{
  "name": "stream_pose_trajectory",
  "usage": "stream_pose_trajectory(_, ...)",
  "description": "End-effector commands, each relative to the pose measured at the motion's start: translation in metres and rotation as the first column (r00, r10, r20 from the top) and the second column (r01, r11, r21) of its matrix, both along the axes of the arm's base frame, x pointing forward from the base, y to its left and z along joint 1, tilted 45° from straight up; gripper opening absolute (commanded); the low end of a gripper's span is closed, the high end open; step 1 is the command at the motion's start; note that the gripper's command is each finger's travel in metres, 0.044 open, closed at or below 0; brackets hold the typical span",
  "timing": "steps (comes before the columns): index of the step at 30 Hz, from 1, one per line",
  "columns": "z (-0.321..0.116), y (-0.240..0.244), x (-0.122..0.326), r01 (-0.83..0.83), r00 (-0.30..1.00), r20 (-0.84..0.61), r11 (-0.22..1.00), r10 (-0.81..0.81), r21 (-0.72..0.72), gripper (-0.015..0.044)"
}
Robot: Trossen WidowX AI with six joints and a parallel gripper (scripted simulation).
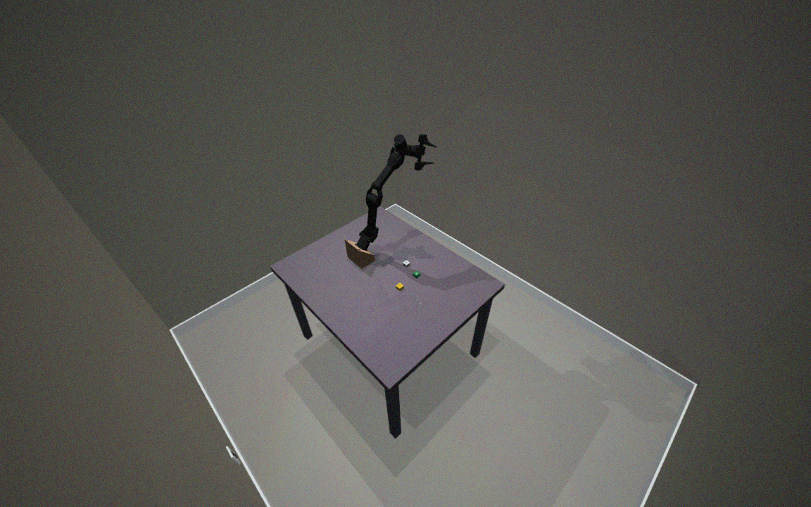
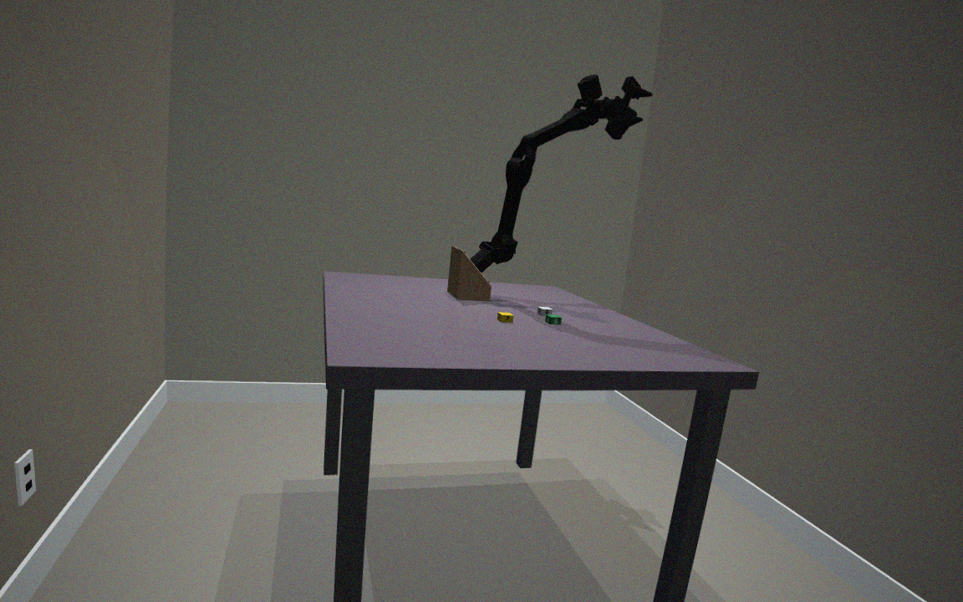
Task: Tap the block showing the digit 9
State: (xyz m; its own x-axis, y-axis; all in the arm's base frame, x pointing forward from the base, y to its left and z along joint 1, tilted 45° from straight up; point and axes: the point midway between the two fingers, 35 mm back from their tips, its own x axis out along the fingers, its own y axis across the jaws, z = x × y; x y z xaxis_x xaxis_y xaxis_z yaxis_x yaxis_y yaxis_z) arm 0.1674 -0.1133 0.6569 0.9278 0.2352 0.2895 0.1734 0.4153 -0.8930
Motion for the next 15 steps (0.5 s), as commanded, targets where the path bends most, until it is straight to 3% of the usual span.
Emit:
stream_pose_trajectory(1, 0.001, 0.001, -0.001, 0.001, 1.000, 0.004, 1.000, -0.001, 0.000, 0.0400)
stream_pose_trajectory(8, 0.020, 0.068, -0.034, 0.002, 0.989, 0.149, 1.000, 0.001, -0.018, 0.0400)
stream_pose_trajectory(15, -0.003, 0.192, -0.035, -0.049, 0.975, 0.201, 0.976, 0.093, -0.212, 0.0400)
